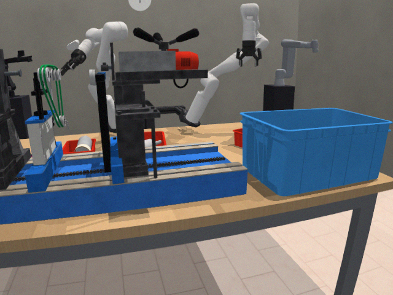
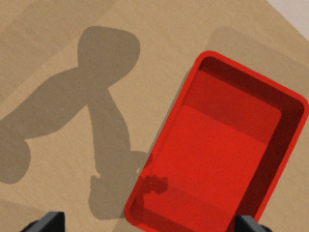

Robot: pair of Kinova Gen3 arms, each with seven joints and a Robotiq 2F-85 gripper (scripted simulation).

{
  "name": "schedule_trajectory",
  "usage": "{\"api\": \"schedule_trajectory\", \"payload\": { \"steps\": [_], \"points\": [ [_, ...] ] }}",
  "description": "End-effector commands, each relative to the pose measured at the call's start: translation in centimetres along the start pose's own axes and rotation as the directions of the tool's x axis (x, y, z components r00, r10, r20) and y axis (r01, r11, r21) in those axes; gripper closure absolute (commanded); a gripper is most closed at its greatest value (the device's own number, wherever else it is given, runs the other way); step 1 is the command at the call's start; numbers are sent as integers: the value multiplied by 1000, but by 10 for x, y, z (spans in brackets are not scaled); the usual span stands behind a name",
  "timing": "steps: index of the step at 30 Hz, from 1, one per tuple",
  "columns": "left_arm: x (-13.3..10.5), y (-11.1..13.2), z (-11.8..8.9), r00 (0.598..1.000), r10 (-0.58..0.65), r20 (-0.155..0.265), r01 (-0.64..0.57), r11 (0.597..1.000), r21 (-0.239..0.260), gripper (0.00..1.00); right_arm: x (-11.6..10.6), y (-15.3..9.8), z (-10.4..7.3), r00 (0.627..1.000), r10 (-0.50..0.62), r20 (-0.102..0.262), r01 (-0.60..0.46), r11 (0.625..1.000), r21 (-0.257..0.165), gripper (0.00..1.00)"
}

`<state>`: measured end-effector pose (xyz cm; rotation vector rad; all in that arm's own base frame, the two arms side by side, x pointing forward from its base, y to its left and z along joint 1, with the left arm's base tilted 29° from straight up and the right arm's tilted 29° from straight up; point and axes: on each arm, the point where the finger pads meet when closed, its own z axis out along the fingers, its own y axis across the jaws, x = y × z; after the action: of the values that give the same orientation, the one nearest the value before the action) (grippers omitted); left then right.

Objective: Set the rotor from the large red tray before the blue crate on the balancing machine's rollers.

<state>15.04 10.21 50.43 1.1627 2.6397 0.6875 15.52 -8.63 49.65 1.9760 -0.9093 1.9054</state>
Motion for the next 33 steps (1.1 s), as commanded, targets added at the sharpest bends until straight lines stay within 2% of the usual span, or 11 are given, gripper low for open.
{"api": "schedule_trajectory", "payload": {
  "steps": [1, 3, 5, 11, 15, 26, 33],
  "points": [
    [0, 0, 0, 1000, 0, 0, 0, 1000, -1, 2, -11, -15, -5, 999, -4, 44, 4, 1000, -14, 2],
    [0, 0, 0, 1000, 0, 0, 0, 1000, -1, 2, -17, -23, -7, 998, -5, 70, 7, 1000, -21, 2],
    [0, 0, 0, 1000, 0, 0, 0, 1000, -1, 2, -17, -23, -7, 998, -5, 70, 7, 1000, -21, 2],
    [0, 0, 0, 1000, 0, 0, 0, 1000, -1, 2, -35, -46, -14, 990, -9, 141, 15, 999, -43, 2],
    [0, 0, 0, 1000, 0, 0, 0, 1000, -1, 2, -43, -57, -17, 985, -10, 174, 19, 998, -53, 2],
    [0, 0, 0, 1000, 0, 0, 0, 1000, -1, 2, -50, -66, -19, 980, -10, 201, 23, 998, -60, 2],
    [0, 0, 0, 1000, 0, 0, 0, 1000, -1, 2, -65, -86, -25, 965, -11, 261, 32, 996, -77, 2]
  ]
}}
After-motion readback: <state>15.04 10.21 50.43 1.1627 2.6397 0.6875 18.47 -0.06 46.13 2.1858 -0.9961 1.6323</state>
